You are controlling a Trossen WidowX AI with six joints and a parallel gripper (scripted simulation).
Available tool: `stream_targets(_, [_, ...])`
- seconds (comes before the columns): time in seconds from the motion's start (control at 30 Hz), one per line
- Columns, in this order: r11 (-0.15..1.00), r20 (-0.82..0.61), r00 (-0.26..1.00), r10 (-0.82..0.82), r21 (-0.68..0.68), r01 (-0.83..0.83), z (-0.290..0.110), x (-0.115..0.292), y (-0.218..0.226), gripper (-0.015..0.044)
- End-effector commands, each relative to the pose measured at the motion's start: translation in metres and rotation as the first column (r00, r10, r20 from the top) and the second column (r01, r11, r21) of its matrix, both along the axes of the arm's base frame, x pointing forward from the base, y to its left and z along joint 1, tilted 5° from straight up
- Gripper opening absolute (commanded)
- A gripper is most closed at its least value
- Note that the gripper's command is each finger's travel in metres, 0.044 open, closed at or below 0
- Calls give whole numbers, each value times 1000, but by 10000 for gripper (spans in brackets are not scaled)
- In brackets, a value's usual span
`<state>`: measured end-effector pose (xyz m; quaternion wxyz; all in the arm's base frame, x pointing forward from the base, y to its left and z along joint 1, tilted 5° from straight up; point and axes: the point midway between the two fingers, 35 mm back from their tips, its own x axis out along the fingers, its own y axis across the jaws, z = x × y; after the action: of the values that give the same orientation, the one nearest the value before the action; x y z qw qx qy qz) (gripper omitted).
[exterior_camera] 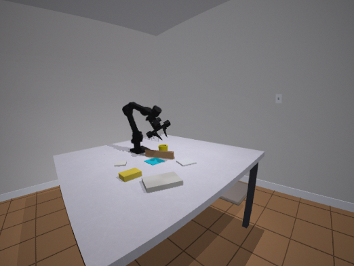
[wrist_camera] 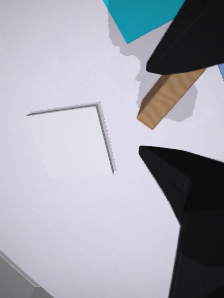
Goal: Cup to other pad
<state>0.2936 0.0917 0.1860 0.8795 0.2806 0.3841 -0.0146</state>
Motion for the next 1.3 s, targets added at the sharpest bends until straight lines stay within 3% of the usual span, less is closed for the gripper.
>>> stream_targets(0.0, [976,-486,851,-199,-21,216,-48,-64,27,167])
stream_targets(0.17, [929,-634,686,-357,-168,329,-57,-104,29,167])
stream_targets(0.73, [928,-637,681,-361,-173,331,-58,-108,30,167])
stream_targets(1.27, [928,-637,681,-361,-173,331,-82,-104,30,167])
